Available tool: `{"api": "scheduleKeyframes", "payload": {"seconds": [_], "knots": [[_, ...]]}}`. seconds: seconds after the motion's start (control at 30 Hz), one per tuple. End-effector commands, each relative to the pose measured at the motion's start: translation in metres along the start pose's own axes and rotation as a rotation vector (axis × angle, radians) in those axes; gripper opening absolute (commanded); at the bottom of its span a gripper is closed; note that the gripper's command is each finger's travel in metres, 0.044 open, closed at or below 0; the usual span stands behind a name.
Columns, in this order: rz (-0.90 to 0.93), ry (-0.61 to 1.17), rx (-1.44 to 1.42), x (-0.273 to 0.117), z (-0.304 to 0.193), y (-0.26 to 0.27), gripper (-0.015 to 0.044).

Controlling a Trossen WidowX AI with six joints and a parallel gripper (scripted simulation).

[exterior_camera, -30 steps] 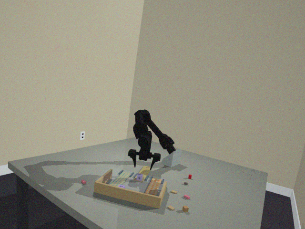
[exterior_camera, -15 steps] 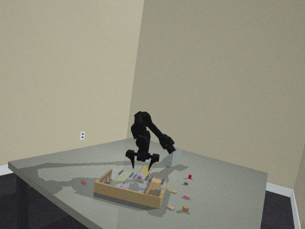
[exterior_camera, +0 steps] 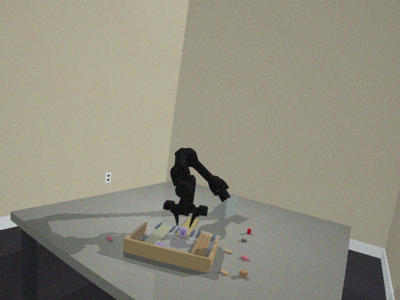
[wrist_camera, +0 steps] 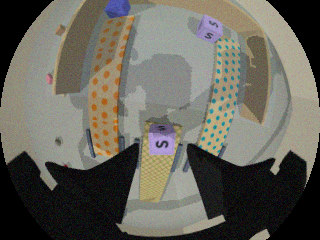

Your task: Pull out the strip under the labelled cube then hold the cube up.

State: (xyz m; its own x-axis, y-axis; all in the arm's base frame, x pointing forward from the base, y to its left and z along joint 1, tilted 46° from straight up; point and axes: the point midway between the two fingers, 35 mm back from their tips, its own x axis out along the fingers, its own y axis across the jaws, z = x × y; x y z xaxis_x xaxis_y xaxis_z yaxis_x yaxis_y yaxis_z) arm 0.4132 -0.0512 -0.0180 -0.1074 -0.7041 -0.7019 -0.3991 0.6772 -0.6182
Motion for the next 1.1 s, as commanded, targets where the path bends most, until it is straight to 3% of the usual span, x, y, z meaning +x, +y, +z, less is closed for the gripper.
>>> {"api": "scheduleKeyframes", "payload": {"seconds": [0.0, 0.8, 0.93, 1.07], "knots": [[-0.003, 0.008, -0.011, 0.009, -0.002, 0.001, 0.0250], [-0.005, 0.009, -0.011, 0.036, -0.004, 0.001, 0.0250], [-0.001, 0.003, -0.001, 0.034, -0.002, 0.000, 0.0145], [-0.001, 0.003, -0.001, 0.034, -0.002, 0.000, 0.0118]]}}
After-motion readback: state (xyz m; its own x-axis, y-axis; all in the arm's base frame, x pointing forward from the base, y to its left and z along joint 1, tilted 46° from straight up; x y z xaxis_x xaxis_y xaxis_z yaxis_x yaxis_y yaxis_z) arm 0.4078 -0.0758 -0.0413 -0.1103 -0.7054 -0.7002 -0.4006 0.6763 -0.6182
